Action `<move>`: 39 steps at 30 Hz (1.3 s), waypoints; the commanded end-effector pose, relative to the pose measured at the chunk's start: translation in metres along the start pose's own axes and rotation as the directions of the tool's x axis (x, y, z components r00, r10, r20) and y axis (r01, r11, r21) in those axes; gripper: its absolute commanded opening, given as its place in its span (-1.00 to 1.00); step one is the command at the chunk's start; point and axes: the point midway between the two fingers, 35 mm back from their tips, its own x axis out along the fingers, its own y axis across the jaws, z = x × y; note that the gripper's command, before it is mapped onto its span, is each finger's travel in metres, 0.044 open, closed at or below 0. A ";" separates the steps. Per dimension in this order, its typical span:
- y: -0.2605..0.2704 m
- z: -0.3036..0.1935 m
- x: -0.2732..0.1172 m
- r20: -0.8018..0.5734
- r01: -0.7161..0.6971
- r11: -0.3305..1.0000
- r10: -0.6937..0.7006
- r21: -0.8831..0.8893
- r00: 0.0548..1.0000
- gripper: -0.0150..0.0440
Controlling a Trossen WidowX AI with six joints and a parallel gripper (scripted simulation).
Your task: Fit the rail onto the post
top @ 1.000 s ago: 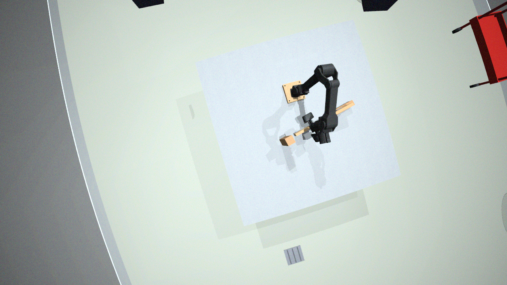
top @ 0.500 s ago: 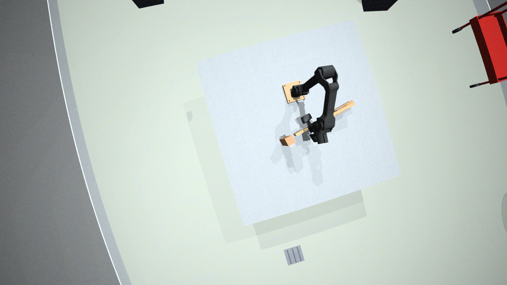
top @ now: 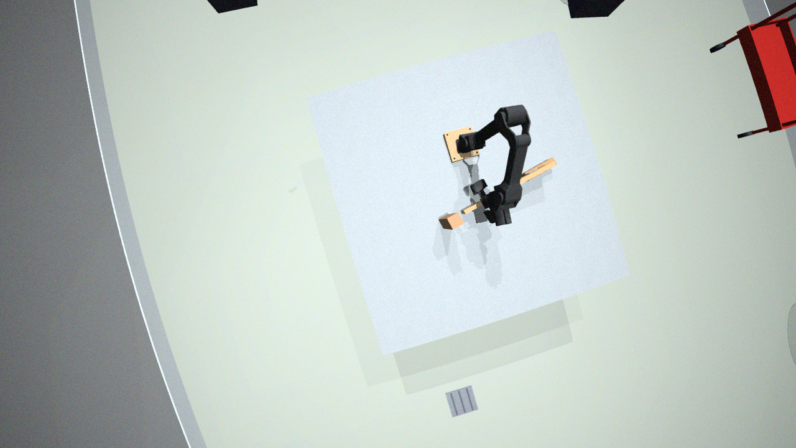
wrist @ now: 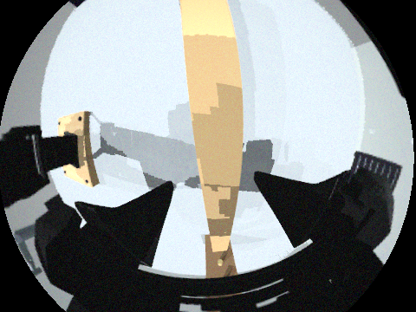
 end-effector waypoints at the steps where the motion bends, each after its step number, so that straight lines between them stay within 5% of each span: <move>1: 0.000 0.001 0.005 0.007 -0.002 1.000 0.002 0.003 1.000 0.91; 15: 0.000 0.001 0.005 0.007 -0.002 1.000 0.002 0.003 1.000 -0.33; 22: 0.000 0.001 0.005 0.007 -0.002 1.000 0.002 0.003 1.000 -0.49; 39: 0.000 0.000 0.002 0.007 -0.002 1.000 0.002 0.003 1.000 -0.49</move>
